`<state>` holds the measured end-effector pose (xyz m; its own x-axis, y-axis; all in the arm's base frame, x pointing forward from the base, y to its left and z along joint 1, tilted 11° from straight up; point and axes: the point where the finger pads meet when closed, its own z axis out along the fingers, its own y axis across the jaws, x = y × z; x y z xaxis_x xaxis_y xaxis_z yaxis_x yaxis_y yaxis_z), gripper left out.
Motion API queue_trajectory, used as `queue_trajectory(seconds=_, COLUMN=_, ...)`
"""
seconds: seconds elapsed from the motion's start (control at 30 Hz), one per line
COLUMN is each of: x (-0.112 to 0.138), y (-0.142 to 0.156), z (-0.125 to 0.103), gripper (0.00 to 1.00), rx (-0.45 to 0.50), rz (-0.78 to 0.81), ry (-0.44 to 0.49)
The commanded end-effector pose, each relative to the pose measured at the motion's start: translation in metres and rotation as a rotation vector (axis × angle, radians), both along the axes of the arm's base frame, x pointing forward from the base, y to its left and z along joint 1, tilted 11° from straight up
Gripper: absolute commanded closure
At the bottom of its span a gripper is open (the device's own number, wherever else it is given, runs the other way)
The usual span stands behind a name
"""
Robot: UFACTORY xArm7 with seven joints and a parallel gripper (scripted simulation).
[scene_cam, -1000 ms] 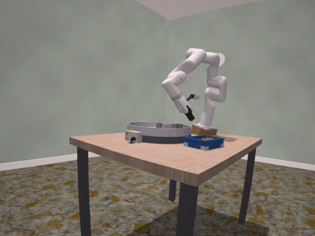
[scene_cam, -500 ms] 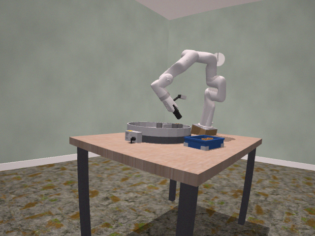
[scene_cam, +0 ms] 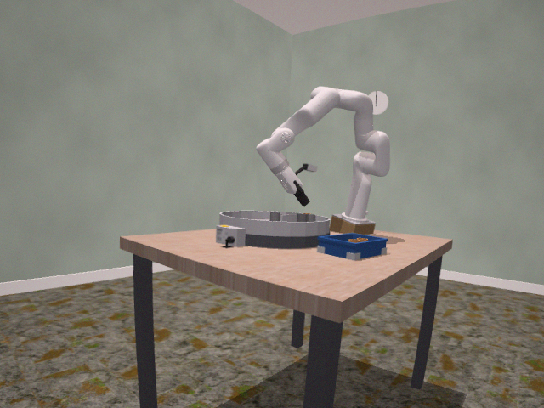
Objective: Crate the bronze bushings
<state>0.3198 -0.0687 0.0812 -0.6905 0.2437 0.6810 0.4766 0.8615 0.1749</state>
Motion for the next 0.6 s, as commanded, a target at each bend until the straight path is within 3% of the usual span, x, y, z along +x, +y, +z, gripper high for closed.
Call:
queue_trajectory(seconds=0.0, x=0.001, y=-0.0012, z=0.0009, gripper=0.9, rx=-0.002, rz=-0.002, ry=-0.003)
queue_trajectory(seconds=0.57, x=0.0004, y=-0.0027, z=0.0006, gripper=0.9, rx=-0.002, rz=-0.002, ry=-0.003)
